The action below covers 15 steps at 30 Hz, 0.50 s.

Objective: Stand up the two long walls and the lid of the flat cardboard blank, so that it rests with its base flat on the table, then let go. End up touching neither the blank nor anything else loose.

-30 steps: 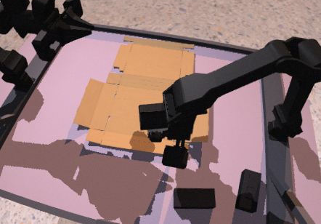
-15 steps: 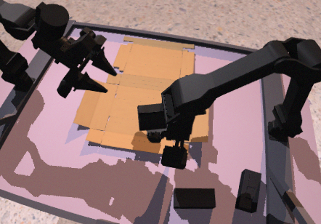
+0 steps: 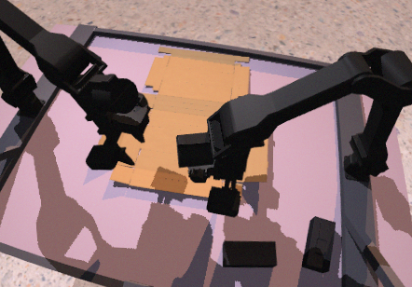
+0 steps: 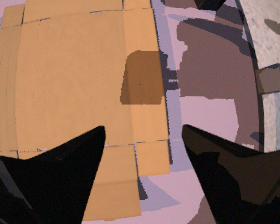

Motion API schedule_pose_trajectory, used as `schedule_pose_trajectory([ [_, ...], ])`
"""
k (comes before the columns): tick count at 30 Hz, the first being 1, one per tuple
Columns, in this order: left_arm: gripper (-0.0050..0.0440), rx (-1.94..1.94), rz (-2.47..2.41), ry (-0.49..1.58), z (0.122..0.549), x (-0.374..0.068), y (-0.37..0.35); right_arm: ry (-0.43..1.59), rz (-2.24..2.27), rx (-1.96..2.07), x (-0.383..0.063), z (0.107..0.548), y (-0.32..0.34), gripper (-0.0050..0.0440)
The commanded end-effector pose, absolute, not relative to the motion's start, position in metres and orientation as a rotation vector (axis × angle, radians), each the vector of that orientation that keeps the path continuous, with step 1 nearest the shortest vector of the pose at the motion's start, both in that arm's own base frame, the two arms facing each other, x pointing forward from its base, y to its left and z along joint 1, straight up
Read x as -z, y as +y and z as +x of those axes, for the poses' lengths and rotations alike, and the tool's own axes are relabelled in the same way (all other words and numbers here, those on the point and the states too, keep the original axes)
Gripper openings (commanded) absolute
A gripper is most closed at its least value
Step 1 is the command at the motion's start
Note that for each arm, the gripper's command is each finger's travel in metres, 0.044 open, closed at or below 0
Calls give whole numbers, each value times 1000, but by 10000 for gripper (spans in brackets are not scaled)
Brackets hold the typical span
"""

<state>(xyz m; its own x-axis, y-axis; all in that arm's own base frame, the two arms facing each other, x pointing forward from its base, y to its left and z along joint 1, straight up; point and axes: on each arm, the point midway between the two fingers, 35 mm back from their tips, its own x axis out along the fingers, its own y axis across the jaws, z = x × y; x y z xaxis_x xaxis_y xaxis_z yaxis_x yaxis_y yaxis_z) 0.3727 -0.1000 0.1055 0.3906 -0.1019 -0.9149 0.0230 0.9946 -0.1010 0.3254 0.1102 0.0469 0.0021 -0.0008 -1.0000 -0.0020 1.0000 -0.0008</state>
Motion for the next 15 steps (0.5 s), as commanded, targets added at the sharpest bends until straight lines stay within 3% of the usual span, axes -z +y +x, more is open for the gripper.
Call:
schedule_pose_trajectory([
  [1, 293, 57, -57, 1329, 371, -86, -116, 1550, 6, -6, -53, 328, 112, 292],
  [9, 293, 11, -11, 1530, 353, -58, -126, 1550, 6, -6, -53, 328, 112, 292],
  [15, 293, 9, -9, 1540, 352, -57, -126, 1550, 6, -6, -53, 328, 112, 292],
])
